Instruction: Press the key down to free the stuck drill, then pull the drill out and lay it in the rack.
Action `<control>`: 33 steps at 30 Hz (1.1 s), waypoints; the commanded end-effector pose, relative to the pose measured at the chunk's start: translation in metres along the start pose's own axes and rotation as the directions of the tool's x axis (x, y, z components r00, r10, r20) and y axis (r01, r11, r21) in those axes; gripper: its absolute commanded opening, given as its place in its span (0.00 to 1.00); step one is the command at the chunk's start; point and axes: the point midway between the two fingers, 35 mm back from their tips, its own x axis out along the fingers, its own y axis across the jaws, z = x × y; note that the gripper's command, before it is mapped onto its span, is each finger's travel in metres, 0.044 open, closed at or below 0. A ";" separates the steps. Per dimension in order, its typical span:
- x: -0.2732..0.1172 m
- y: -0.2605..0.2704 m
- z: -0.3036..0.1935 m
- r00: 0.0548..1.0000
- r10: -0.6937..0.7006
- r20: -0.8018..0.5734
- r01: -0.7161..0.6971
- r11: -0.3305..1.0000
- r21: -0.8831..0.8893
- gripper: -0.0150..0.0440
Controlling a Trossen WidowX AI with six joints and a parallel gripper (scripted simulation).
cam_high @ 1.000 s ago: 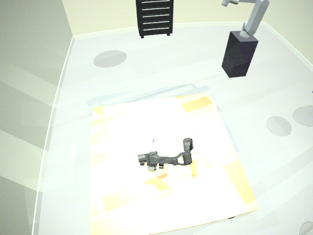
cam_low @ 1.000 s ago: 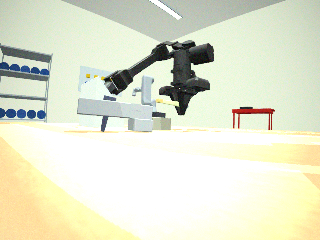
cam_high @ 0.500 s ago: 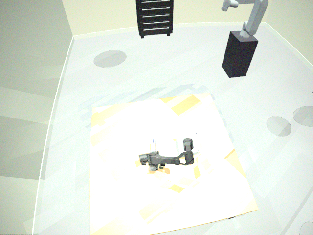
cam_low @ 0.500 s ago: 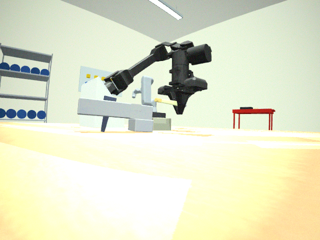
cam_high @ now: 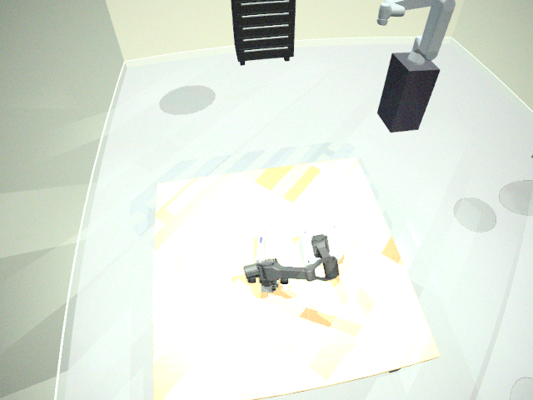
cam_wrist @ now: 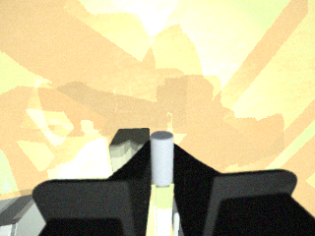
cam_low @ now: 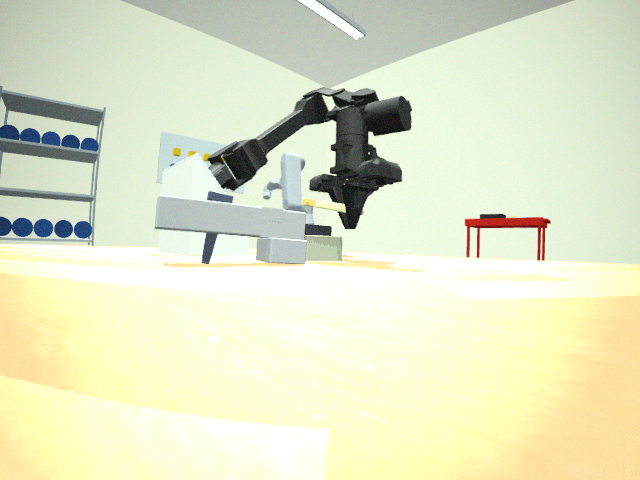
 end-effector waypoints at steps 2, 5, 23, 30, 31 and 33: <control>-0.001 0.009 0.002 1.000 -0.003 0.000 0.003 1.000 0.001 0.25; -0.001 0.015 0.003 1.000 -0.003 0.000 0.003 1.000 0.002 0.25; 0.018 0.029 0.007 1.000 -0.003 0.001 0.003 1.000 0.002 0.25; 0.023 0.030 0.007 1.000 -0.003 0.001 0.003 1.000 0.002 0.25; 0.024 0.030 0.007 1.000 -0.003 0.001 0.003 1.000 0.002 0.25; 0.027 0.030 0.007 1.000 -0.003 0.001 0.003 1.000 0.002 0.25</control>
